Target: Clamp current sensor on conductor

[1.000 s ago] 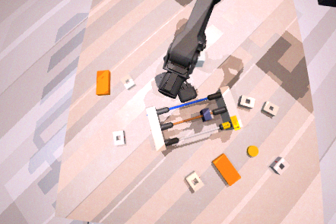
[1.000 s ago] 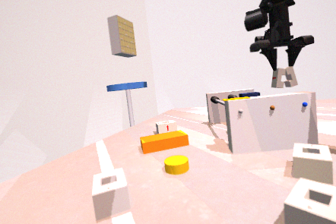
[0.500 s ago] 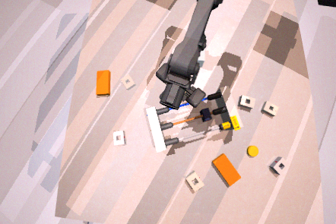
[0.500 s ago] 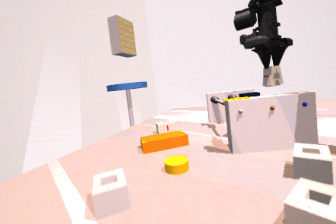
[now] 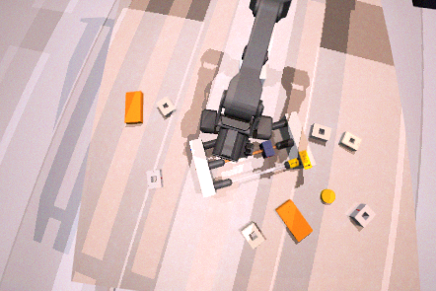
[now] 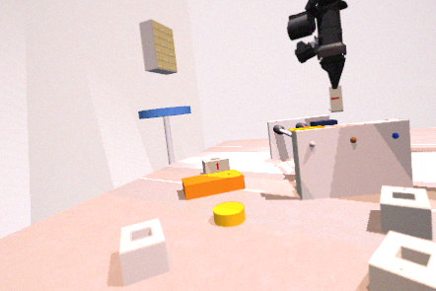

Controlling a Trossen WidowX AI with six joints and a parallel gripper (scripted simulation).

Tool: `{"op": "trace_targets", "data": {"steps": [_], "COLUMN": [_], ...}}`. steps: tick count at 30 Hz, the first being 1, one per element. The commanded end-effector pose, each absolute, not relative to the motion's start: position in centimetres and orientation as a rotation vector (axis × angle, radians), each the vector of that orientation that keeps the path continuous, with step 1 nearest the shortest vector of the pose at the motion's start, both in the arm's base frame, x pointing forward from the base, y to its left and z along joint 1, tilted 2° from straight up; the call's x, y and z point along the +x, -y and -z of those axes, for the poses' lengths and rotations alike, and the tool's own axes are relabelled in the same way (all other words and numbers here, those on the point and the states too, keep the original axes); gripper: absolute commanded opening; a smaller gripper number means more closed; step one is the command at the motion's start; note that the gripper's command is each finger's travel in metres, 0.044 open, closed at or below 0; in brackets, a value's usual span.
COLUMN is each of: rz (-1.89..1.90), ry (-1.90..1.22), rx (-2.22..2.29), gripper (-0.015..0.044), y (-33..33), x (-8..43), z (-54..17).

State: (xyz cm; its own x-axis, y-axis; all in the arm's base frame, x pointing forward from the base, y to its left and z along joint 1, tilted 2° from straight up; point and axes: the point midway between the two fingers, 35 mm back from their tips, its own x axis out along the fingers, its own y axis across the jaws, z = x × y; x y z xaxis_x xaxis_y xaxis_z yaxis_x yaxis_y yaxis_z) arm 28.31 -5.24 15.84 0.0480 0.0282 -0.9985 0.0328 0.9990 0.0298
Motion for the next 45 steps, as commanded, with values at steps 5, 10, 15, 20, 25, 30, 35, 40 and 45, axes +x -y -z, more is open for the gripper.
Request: {"op": "trace_targets", "data": {"steps": [5,10,15,20,25,30,35,40,45], "rz": [-0.217,-0.366,-0.513,-0.66,-0.804,-0.947,-1.088,-1.226,-1.361], "ry": [-1.503,-1.48,-1.447,-1.402,-1.346,-1.279,-1.201,-1.11,-1.007], "rx": [-0.191,-0.348,-0.505,-0.661,-0.815,-0.969,-1.12,-1.27,-1.416], "gripper": [0.0,0.0,0.0,0.0,0.0,0.0,0.0,0.0,0.0], "y": [4.7,4.1,3.6,2.9,2.2,1.5,0.7,-0.2,-1.1], "x": [30.4,31.8,33.1,34.4,35.7,36.9,38.1,39.3,40.4], "z": [-16.2,-16.3,-16.3,-16.2,-16.1,-15.9,-15.6,-15.4,-15.0]}}
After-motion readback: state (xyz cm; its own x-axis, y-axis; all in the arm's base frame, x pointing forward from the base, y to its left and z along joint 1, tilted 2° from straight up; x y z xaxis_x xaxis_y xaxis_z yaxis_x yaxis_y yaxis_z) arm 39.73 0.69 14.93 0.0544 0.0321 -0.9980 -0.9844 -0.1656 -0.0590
